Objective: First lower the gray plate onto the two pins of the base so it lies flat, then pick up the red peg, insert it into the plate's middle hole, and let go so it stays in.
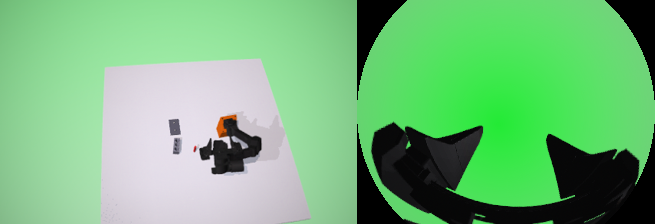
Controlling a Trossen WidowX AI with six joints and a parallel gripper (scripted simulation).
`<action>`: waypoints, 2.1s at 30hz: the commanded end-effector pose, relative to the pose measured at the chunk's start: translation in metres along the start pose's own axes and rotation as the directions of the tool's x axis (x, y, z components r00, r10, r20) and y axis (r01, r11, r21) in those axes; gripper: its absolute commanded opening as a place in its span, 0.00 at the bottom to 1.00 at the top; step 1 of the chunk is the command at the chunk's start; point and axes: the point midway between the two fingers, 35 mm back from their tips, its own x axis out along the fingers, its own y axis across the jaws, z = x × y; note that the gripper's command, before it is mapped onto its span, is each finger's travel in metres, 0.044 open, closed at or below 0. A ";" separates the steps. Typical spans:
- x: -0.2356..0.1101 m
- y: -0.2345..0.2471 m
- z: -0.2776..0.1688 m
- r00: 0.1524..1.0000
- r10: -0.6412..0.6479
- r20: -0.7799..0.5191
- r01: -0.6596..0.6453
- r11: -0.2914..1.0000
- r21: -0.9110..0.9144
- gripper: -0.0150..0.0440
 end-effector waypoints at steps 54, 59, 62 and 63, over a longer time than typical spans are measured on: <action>-0.243 -0.222 0.413 -0.668 -0.326 0.668 -0.507 0.857 -0.089 1.00; -0.273 -0.182 0.415 -0.871 -0.132 0.474 -0.217 0.967 -0.131 1.00; -0.276 -0.178 0.413 -0.892 -0.112 0.438 -0.186 0.974 -0.128 1.00; -0.276 -0.180 0.412 -0.892 -0.112 0.438 -0.186 0.974 -0.128 1.00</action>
